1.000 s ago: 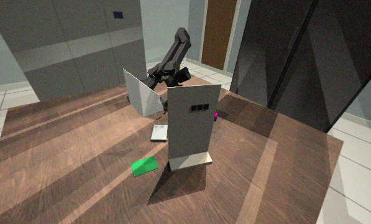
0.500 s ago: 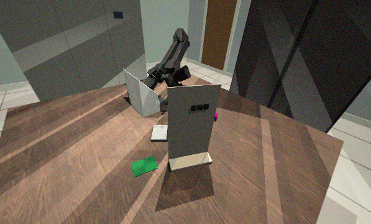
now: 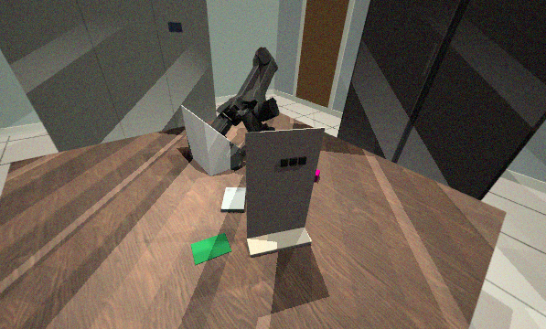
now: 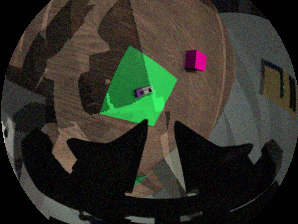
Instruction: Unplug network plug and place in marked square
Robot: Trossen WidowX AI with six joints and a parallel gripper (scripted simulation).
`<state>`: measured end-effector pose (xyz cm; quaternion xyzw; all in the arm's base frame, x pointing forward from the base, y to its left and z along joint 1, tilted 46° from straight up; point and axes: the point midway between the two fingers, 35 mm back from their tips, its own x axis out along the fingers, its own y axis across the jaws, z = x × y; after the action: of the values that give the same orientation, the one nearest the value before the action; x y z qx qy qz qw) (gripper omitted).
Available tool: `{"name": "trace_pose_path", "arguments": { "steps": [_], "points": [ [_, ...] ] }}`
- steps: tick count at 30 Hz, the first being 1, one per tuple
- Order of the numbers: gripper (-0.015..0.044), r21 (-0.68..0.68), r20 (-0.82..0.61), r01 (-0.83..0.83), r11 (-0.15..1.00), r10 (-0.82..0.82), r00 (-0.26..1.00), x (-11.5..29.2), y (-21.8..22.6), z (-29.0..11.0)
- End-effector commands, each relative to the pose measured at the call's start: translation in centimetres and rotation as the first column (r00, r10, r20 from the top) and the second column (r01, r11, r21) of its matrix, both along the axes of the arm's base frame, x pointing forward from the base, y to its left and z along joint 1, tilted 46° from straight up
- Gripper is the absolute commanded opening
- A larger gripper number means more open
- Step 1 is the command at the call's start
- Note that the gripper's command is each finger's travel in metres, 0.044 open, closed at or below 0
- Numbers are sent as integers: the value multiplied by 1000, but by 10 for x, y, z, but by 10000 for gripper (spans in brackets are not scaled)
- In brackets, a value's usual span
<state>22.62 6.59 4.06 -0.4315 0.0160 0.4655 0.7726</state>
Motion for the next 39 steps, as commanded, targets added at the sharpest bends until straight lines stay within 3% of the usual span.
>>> {"name": "trace_pose_path", "arguments": {
  "steps": [1,39],
  "points": [
    [156,-2,14,-3,1000,3,1000,1,-2,5],
    [156,19,29,7,1000,-8,1000,-9,-19,29]
  ]
}}
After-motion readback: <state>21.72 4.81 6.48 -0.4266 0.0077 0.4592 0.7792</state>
